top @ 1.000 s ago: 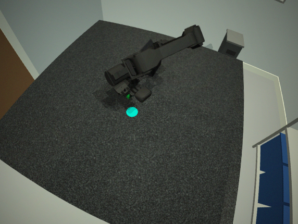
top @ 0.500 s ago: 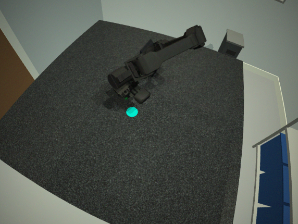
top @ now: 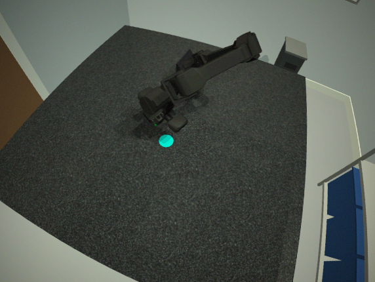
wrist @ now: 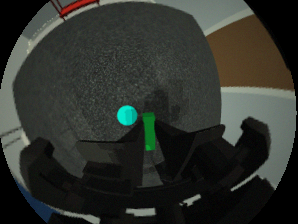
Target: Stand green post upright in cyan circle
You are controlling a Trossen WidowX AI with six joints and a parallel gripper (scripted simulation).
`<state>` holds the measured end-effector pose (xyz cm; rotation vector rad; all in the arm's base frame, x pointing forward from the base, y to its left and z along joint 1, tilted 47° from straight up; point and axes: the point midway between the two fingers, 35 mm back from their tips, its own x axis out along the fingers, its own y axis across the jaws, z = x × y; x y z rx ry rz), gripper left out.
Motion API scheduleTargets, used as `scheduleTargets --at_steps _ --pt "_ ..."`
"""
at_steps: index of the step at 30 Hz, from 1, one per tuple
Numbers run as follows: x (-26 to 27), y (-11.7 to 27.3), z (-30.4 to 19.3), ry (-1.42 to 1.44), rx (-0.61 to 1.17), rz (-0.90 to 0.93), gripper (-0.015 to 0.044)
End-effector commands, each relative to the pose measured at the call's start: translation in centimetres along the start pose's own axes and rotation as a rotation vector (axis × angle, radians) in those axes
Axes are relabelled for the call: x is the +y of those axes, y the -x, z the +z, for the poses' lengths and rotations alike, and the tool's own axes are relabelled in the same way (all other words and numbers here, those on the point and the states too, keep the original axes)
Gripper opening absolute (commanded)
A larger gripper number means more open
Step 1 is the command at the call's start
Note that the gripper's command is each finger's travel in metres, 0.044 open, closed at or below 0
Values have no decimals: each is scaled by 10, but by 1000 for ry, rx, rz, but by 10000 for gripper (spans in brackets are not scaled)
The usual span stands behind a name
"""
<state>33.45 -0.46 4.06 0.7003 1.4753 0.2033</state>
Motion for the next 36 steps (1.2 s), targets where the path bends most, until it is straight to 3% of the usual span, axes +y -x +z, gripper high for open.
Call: scheduleTargets --at_steps 1,36 --pt "-2 -2 0 0 -13 -19 23" --pt "-9 -22 6 24 -180 -143 23"
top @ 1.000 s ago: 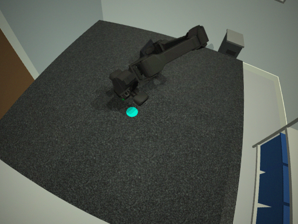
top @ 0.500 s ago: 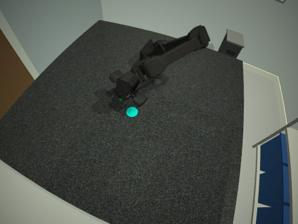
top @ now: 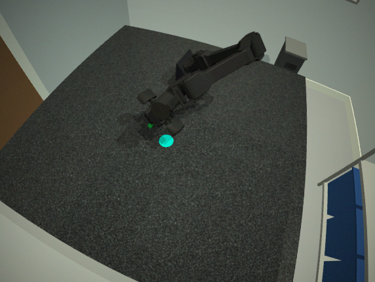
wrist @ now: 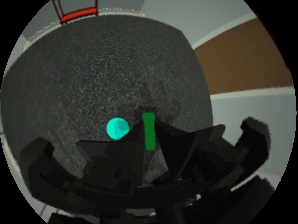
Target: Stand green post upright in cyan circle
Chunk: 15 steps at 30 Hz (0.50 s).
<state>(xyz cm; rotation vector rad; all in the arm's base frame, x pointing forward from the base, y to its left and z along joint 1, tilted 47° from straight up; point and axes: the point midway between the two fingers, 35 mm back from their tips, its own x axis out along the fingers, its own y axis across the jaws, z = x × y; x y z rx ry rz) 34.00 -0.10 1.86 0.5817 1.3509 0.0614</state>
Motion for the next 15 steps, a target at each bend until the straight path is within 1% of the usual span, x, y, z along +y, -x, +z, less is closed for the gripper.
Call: scheduleTargets --at_steps 1,15 --pt "-1 -2 0 -2 -18 -15 23" --pt "-1 -7 1 0 -95 -52 23"
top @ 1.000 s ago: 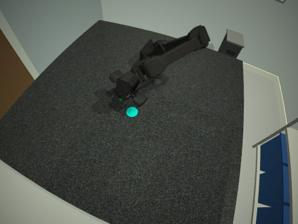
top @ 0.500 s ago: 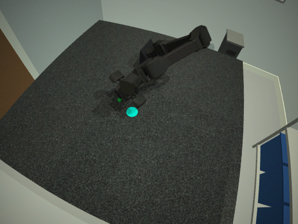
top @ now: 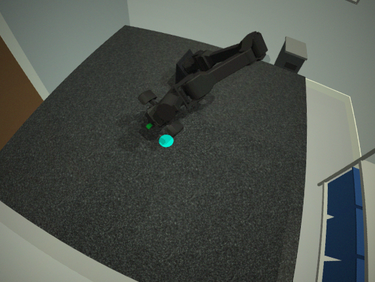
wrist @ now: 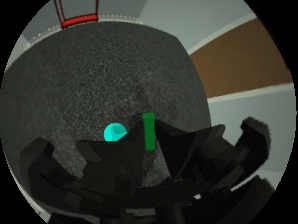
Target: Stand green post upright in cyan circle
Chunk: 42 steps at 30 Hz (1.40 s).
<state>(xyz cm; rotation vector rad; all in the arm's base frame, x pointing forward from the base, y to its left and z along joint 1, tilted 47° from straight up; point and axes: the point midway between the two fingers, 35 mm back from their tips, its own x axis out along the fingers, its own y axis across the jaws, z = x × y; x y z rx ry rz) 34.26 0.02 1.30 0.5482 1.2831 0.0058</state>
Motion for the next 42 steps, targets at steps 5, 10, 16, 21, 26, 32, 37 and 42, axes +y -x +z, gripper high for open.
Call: scheduleTargets --at_steps 5,10,16,21,26,32,37,42 --pt "-1 -2 0 -4 -43 -22 23" --pt "0 -3 1 -5 -72 -32 23" --pt "0 -5 1 -7 -108 -43 23" --pt "0 -5 2 -10 -139 -51 23" --pt "1 -6 2 -13 -170 -58 23" --pt "2 -6 3 -18 -207 -65 23" --pt "2 -6 3 -22 -239 -70 23" --pt "3 -6 3 -28 -271 -74 23"
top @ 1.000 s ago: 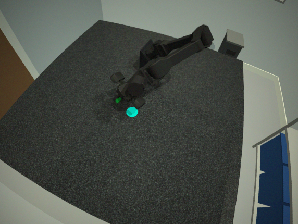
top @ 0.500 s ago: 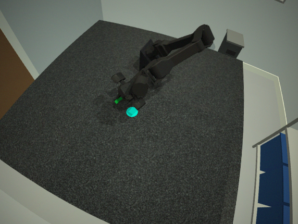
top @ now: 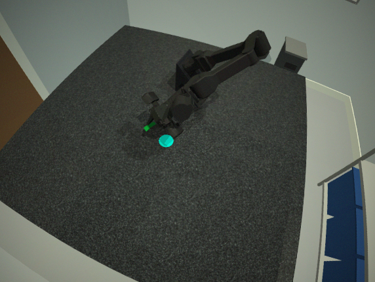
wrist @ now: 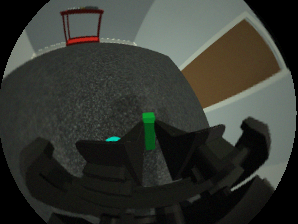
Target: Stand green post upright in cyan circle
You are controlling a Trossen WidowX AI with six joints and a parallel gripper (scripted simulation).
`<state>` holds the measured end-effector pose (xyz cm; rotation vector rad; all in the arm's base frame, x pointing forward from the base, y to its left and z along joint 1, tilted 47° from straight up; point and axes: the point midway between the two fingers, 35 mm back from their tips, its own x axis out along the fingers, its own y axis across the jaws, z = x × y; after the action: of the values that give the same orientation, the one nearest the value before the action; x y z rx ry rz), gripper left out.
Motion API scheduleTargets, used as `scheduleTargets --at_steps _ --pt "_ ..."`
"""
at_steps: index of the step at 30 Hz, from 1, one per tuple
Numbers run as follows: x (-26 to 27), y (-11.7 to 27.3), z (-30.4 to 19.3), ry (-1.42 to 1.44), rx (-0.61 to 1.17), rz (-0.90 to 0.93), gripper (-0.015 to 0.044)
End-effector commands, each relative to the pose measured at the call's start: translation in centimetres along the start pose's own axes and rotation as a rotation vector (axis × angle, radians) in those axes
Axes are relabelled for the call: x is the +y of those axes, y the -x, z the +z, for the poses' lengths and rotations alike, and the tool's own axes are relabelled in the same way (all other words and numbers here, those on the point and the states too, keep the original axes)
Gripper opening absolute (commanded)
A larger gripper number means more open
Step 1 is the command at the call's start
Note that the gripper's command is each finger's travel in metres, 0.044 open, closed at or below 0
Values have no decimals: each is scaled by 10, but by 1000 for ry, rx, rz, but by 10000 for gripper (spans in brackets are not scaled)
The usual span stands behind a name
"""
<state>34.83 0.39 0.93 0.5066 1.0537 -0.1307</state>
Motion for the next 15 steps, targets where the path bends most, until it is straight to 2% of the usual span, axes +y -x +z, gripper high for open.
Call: scheduleTargets --at_steps 1,15 --pt "0 0 0 -7 -23 -7 23" --pt "2 3 1 -28 -114 -12 23"
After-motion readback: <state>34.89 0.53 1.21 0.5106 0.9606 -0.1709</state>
